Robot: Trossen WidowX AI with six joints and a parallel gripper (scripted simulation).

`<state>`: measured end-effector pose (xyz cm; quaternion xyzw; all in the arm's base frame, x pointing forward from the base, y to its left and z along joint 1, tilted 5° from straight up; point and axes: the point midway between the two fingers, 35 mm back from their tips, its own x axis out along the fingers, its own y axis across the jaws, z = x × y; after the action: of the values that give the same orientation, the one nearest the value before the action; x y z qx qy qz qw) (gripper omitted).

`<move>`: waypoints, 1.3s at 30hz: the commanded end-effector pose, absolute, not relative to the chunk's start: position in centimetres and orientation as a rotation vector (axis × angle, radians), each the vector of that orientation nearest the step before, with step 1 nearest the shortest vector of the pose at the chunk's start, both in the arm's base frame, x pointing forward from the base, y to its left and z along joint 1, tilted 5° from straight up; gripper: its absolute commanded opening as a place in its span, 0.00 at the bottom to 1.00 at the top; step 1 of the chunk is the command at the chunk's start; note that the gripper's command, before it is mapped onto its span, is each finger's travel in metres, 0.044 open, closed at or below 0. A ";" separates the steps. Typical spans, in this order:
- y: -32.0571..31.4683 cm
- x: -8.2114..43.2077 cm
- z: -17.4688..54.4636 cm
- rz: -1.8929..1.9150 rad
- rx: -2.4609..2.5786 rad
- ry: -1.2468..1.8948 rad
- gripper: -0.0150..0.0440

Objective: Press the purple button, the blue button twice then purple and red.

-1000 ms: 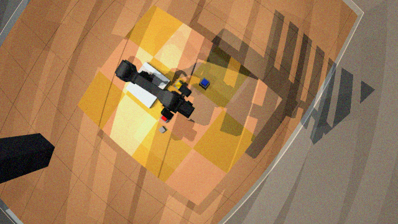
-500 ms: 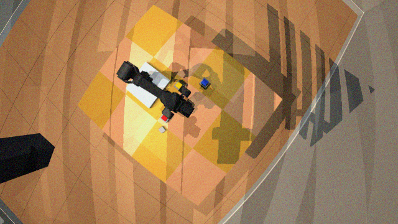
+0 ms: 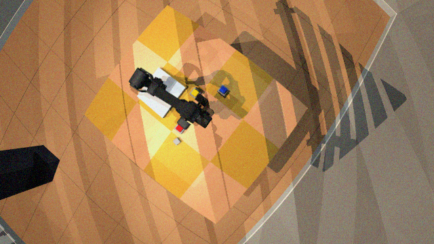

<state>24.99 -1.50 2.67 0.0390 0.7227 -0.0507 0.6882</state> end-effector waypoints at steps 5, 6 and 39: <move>-1.5 24.9 2.2 -0.111 0.080 1.621 0.29; -1.5 24.9 2.2 -0.111 0.080 1.621 0.29; -1.4 25.4 11.6 -0.110 0.080 1.620 0.29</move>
<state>25.55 -1.40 9.74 0.0371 0.7233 -0.0490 0.6878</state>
